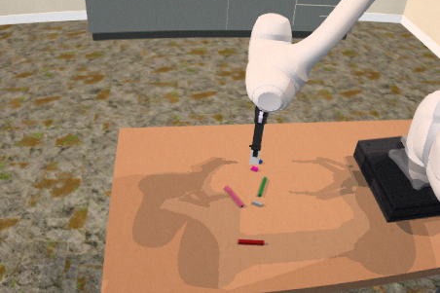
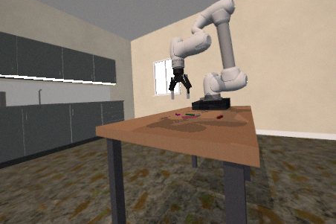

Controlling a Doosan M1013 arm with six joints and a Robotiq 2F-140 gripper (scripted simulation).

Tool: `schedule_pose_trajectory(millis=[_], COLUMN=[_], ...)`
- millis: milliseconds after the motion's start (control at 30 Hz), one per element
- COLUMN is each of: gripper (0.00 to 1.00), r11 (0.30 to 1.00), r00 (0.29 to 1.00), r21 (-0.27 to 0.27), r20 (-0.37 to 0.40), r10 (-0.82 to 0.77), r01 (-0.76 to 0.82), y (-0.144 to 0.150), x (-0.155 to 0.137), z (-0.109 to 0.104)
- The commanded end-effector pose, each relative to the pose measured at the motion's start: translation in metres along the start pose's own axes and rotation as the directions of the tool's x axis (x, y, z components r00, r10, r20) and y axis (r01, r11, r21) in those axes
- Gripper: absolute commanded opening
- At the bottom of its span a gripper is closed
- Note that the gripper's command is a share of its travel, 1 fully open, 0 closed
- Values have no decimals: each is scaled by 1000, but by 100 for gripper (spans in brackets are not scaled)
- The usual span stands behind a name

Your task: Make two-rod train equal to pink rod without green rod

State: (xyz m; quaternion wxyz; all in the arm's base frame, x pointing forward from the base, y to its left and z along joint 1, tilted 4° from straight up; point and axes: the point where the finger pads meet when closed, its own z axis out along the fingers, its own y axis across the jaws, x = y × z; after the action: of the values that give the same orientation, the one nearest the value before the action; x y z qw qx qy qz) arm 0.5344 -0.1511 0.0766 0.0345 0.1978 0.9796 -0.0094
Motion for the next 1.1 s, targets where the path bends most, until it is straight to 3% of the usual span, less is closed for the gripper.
schedule_pose_trajectory(millis=[0,333,400,433,567,900,967,1000,1067], gripper=[100,100,100,100,100,100,100,100,100], r11=[986,856,856,803,710,402,402,315,249], r00=[986,856,856,803,710,402,402,315,249], r21=[-6,-7,-7,-8,-8,-8,-8,-8,-8], r20=[-5,-3,-3,-2,-1,2,2,2,3], r10=[-167,-518,-518,-595,-704,-916,-916,-949,-968], r01=[167,518,518,595,704,916,916,949,968], y=[12,42,42,50,61,92,92,100,106], x=[-2,-5,-5,-5,-6,-6,-6,-5,-5], z=[2,5,5,5,6,8,8,9,9])
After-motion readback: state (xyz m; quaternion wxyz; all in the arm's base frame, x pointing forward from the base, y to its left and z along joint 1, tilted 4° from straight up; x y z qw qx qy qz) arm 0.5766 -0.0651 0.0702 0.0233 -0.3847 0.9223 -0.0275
